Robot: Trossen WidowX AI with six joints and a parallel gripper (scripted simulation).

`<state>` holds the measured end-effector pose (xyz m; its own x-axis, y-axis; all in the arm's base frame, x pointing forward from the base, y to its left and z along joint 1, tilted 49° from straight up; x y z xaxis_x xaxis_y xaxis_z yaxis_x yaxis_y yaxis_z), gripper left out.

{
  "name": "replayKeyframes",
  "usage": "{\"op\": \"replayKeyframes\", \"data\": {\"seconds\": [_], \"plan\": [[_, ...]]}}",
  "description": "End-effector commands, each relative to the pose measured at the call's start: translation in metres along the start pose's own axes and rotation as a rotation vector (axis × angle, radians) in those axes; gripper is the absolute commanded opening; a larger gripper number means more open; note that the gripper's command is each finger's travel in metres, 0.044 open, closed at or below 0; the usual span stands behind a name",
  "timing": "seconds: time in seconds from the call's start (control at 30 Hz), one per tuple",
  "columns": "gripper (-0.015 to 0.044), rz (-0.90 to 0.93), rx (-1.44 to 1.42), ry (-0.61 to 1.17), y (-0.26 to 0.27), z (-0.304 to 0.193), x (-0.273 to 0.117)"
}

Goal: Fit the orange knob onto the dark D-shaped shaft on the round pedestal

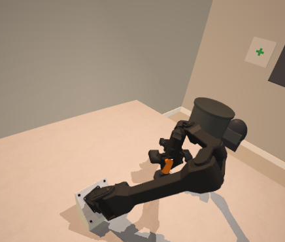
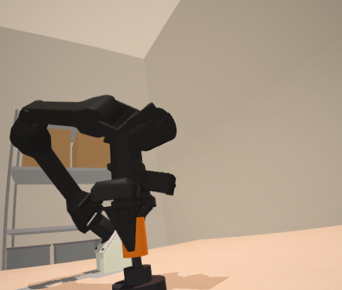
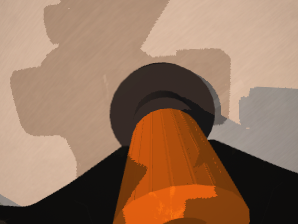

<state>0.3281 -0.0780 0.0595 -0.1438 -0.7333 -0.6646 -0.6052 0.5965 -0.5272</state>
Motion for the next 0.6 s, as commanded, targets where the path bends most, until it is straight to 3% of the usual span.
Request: {"op": "replayKeyframes", "data": {"seconds": [0.0, 0.57], "plan": [[0.0000, -0.001, -0.009, -0.002, 0.0002, 0.0003, -0.0005], [0.0000, -0.001, -0.050, -0.002, 0.0003, 0.0019, -0.0029]]}}
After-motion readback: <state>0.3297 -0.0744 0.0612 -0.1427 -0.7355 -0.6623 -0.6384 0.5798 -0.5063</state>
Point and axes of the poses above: the point midway between the two fingers, 35 mm back from their tips, its own x axis out along the fingers, its own y axis across the jaws, z = x × y, the point moved 3 cm from there along -x, back along the fingers, and after that the axes turned 9 degrees about x, right-handed, at the moved point
